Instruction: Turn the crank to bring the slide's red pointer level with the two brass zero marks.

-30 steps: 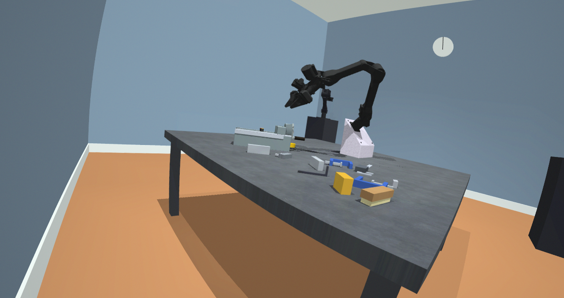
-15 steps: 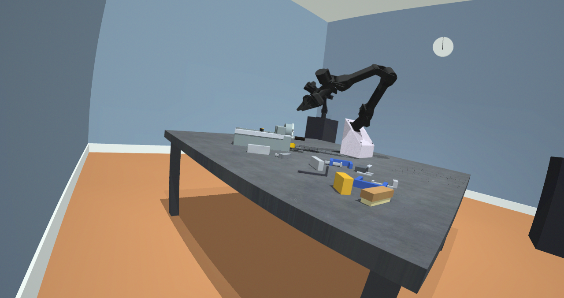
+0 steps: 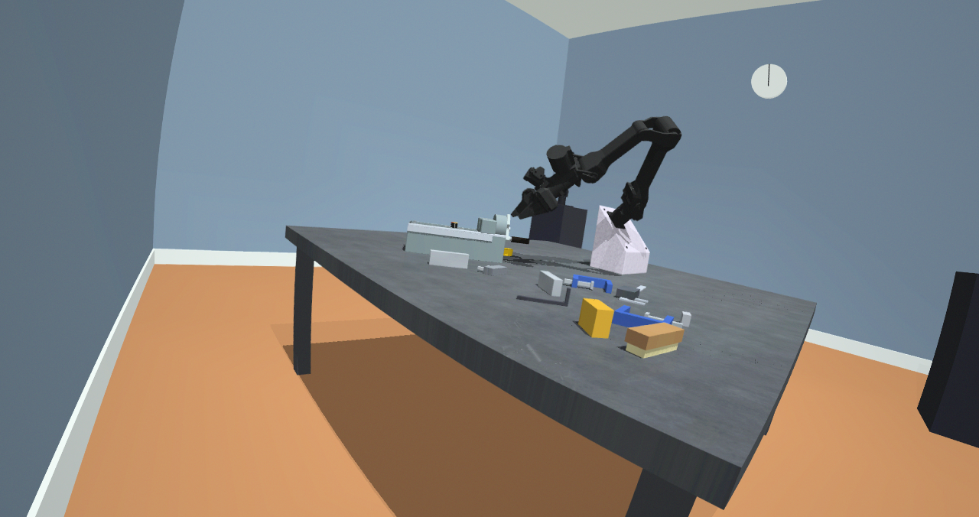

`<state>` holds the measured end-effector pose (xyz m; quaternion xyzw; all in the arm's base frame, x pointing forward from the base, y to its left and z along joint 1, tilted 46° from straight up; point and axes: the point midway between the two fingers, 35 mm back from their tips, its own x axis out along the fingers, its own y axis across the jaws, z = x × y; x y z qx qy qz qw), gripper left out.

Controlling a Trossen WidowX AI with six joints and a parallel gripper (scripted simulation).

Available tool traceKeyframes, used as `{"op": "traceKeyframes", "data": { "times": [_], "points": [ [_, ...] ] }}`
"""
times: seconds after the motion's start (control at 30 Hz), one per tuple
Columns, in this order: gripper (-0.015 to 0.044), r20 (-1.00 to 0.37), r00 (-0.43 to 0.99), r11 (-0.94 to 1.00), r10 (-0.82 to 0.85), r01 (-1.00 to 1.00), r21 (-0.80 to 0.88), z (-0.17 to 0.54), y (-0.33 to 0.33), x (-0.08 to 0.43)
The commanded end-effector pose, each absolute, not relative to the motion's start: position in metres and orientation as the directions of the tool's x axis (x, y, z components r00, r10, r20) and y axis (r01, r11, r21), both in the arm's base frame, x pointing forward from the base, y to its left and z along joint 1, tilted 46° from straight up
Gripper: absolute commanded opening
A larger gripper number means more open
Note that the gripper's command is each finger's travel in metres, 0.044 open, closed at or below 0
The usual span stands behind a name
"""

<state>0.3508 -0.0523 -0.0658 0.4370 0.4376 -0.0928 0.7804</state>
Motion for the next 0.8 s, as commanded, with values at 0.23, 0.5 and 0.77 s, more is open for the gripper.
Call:
{"op": "traceKeyframes", "data": {
  "times": [0.23, 0.5, 0.77],
  "points": [
    [0.0440, -0.766, 0.596, 0.595, 0.239, 0.534, 0.601, -0.086, -0.030, 0.344],
    [0.0440, -0.767, 0.595, 0.595, 0.239, 0.534, 0.600, -0.095, -0.021, 0.345],
    [0.0440, -0.767, 0.595, 0.595, 0.239, 0.535, 0.600, -0.104, -0.012, 0.345]
  ]
}}
